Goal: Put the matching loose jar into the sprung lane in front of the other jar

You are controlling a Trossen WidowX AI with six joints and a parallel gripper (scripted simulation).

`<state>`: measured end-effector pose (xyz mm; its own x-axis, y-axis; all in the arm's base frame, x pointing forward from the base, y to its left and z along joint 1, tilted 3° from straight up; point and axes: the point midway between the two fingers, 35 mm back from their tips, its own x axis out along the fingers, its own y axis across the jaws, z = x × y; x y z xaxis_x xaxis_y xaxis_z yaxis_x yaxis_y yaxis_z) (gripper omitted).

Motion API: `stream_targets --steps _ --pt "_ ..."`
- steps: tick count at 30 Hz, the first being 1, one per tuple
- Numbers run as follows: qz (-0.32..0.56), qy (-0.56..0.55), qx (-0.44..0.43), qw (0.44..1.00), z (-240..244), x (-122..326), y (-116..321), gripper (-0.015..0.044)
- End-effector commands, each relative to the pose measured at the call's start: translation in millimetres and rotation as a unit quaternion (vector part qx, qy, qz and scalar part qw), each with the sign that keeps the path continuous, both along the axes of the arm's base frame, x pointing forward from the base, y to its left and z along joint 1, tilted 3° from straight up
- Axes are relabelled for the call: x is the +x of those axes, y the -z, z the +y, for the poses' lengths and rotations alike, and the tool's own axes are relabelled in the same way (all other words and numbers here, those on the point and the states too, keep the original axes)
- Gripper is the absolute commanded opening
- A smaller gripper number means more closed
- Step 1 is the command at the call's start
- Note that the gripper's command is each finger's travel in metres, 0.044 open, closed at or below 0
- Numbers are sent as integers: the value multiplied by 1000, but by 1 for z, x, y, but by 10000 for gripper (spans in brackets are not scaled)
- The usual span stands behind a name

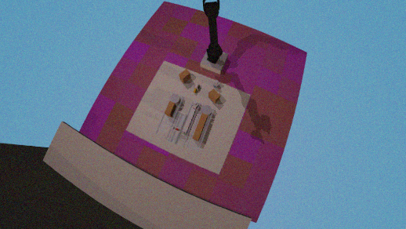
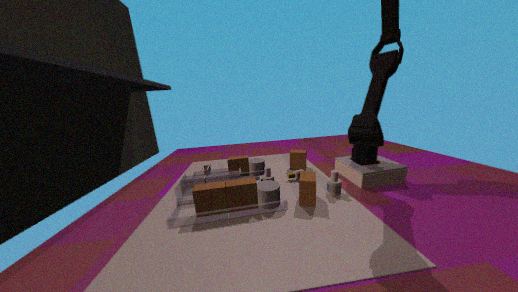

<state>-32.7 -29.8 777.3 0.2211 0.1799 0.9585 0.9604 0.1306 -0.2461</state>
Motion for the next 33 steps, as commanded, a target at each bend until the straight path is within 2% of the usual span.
stream_targets --steps 1,2,9,17,24,33 --pt "4 -4 -2 1000 2 2 1 426" --pt "15 -14 -7 1000 7 9 2 440" --pt "181 -147 -54 971 80 93 41 440" --pt "388 -254 -55 884 147 181 121 440" --pt "569 -309 -4 762 189 241 216 440" --pt "767 -304 129 551 213 283 362 440"
